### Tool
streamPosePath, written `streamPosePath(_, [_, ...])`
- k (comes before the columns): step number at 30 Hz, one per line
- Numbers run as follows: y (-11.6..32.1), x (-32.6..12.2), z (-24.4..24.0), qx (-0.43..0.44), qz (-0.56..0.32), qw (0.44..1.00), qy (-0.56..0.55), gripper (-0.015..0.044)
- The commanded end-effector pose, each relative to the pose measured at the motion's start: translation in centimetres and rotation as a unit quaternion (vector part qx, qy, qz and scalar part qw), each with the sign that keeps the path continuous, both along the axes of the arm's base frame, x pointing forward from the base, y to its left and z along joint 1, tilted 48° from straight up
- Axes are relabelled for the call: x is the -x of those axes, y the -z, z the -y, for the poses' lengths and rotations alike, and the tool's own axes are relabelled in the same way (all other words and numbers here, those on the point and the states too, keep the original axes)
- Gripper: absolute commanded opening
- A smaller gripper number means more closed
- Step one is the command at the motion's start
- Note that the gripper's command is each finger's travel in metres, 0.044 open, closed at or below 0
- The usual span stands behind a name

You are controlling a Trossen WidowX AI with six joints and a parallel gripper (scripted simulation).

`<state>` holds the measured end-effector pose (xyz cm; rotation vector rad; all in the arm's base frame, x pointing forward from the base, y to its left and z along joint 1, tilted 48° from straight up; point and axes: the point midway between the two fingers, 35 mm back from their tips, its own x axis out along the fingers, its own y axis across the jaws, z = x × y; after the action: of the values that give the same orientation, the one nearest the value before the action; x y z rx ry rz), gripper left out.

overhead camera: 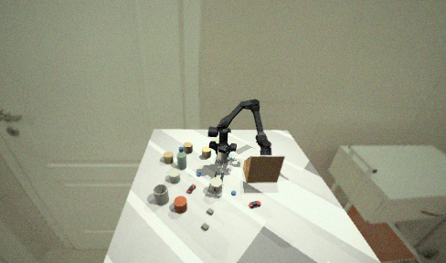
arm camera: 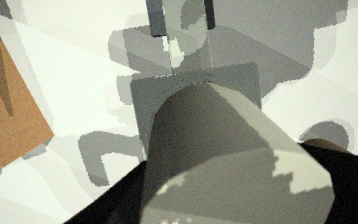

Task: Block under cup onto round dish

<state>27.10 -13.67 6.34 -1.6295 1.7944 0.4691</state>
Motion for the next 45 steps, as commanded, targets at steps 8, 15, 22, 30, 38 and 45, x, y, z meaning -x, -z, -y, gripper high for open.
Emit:
streamPosePath(8, [-1.1, -0.5, -1.3, -0.004, 0.01, 1.0, -0.002, 0.0])
streamPosePath(15, [-1.6, -0.5, -1.9, -0.004, 0.009, 1.0, -0.002, 0.0])
streamPosePath(22, [-2.2, -0.4, -2.6, -0.004, 0.009, 1.0, -0.002, 0.0])
streamPosePath(30, [-2.9, -0.4, -3.3, -0.003, 0.009, 1.0, -0.002, 0.0])
streamPosePath(38, [-3.6, -0.2, -4.0, -0.002, 0.009, 1.0, -0.002, 0.0])
streamPosePath(45, [-4.3, -0.1, -4.6, -0.001, 0.009, 1.0, -0.002, 0.0])
